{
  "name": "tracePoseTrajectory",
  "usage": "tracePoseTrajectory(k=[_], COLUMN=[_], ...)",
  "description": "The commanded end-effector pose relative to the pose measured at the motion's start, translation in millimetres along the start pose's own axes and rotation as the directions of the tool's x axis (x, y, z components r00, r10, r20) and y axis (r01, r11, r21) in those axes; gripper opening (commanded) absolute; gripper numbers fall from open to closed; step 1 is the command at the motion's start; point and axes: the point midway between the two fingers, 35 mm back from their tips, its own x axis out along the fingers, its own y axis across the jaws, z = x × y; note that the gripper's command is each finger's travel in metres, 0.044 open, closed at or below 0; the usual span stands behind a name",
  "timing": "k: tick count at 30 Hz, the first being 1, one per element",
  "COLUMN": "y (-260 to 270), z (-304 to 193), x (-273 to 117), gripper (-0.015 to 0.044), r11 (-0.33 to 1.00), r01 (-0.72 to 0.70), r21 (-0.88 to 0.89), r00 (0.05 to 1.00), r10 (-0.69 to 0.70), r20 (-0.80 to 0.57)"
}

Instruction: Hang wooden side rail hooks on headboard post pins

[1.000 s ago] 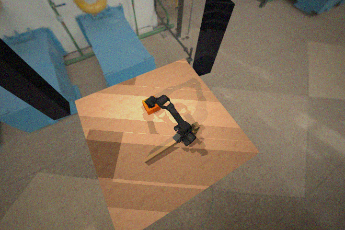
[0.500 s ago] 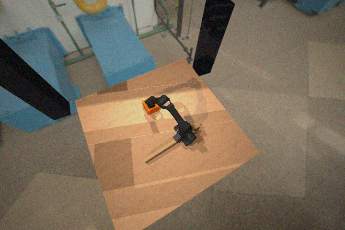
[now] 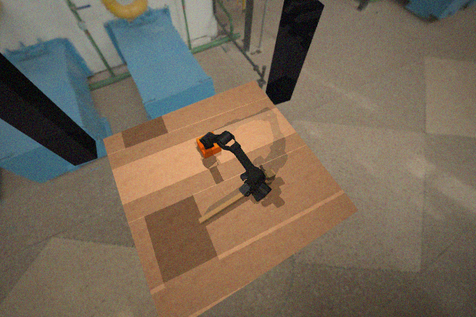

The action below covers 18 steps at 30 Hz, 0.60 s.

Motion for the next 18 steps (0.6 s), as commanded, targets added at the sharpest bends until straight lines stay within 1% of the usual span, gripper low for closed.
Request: tracePoseTrajectory(k=[1,18], y=[2.6,0.9], z=[-2.3,-4.4], x=[-3.3,-1.3], gripper=[0.0000,0.0000], r11=[1.000,1.000], r01=[-0.010,-0.010], r21=[-0.001,-0.001], r00=[1.000,1.000], r10=[0.010,0.010], r20=[-0.004,-0.004])
